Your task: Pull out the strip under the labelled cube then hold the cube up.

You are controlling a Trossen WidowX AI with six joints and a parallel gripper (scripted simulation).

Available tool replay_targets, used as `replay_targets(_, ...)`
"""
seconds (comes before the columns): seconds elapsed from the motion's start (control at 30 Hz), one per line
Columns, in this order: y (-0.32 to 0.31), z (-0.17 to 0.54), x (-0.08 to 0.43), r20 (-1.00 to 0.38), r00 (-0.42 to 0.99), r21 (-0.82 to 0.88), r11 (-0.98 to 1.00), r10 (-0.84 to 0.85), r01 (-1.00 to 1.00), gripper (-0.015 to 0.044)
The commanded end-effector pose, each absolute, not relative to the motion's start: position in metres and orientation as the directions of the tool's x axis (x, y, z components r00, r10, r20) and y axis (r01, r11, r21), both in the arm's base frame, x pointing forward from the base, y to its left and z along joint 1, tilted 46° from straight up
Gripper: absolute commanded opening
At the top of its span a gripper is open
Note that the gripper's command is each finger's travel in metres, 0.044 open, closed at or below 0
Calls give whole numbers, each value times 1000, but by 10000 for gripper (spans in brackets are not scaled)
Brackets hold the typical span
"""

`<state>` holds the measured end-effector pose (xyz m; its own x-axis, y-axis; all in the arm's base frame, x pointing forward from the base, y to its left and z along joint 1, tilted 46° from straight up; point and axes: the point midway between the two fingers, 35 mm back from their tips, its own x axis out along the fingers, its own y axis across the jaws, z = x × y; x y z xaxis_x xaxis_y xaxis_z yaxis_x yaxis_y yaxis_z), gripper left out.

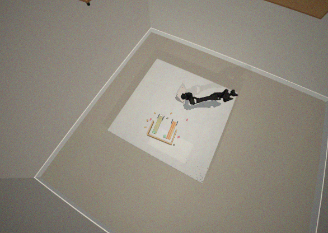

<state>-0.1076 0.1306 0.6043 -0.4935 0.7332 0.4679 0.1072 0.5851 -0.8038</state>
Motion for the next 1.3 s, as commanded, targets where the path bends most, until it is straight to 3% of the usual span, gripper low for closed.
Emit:
replay_targets(0.0, 132, 604, -108, 466, -491, -805, 583, 736, 109, 400)
replay_targets(0.27, 195, 571, -102, 381, -344, -879, 452, 858, 152, 400)
replay_targets(0.53, 271, 521, -56, 244, -151, -962, 259, 958, 83, 400)
replay_targets(0.9, 329, 434, 80, 16, 174, -972, 57, 985, -230, 400)
replay_targets(1.27, 295, 338, 232, -200, 429, -765, 133, 881, -630, 400)
